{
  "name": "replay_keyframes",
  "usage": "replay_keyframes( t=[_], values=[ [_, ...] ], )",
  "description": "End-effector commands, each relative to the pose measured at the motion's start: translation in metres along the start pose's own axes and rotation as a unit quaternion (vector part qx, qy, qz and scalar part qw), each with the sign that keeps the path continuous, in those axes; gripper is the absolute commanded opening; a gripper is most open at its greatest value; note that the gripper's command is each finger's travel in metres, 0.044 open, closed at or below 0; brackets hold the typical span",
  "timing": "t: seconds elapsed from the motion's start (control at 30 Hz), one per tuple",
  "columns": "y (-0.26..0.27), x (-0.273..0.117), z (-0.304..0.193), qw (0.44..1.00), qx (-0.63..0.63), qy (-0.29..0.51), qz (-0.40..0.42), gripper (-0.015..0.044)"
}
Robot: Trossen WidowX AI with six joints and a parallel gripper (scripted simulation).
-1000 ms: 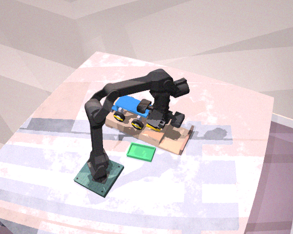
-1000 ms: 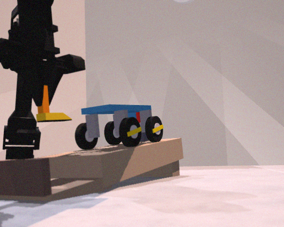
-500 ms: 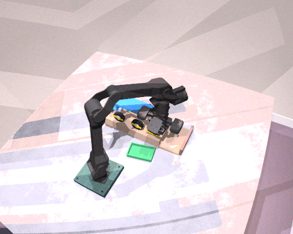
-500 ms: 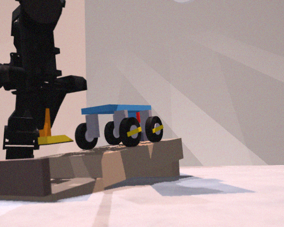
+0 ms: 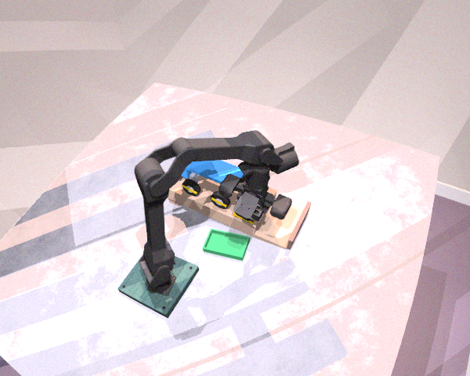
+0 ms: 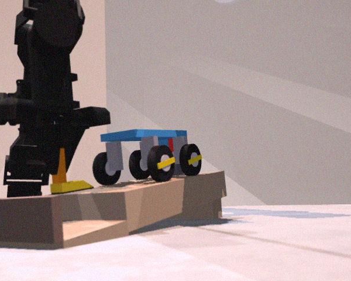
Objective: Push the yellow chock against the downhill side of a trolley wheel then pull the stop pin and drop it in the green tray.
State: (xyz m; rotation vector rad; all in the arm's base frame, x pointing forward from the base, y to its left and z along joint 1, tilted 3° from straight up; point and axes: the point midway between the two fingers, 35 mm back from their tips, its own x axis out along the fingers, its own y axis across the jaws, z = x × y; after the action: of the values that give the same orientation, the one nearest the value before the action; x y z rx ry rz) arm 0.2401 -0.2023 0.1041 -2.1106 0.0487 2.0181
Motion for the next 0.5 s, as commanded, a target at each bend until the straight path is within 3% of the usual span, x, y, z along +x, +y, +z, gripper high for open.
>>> replay_keyframes(
  t=[0.0, 0.47],
  values=[
    [-0.004, -0.001, 0.0, 1.0, 0.001, 0.003, -0.001, 0.0],
    [-0.015, 0.0, 0.001, 1.0, 0.001, 0.003, -0.001, 0.0]
  ],
)
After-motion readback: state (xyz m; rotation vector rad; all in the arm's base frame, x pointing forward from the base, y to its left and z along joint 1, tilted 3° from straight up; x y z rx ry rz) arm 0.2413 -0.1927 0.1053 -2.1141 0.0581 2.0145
